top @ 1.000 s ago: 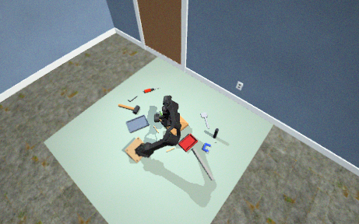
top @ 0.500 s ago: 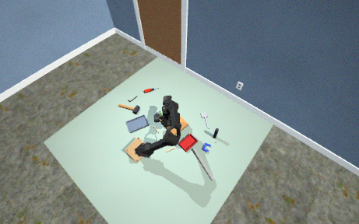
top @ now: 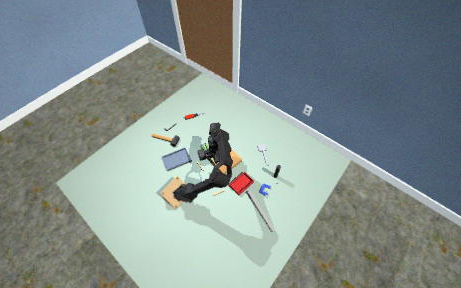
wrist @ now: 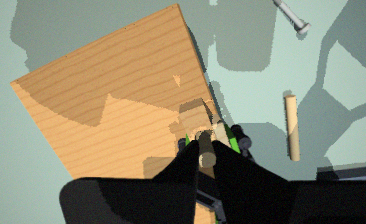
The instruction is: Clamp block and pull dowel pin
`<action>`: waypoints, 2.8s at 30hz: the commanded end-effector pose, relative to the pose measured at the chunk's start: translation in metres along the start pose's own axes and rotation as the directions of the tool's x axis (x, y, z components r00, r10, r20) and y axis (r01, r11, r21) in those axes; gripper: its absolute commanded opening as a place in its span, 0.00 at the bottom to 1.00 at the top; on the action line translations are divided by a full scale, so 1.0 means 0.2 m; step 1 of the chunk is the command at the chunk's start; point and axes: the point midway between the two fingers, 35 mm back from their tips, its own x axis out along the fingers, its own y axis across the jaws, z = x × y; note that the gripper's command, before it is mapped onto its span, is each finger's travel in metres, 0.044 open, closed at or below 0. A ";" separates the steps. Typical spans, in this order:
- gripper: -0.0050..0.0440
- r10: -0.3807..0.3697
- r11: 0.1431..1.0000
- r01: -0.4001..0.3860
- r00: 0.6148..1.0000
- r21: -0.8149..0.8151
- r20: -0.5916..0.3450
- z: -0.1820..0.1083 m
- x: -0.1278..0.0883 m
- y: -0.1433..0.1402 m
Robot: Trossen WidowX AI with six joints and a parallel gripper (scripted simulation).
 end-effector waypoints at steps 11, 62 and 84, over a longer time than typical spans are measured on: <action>0.10 0.000 0.920 0.000 1.000 -0.391 0.000 0.00 -0.01 0.00; 0.10 0.000 0.625 0.000 1.000 -0.781 0.000 0.00 -0.01 0.00; 0.10 0.000 0.924 0.000 1.000 -0.383 0.000 0.00 -0.02 0.00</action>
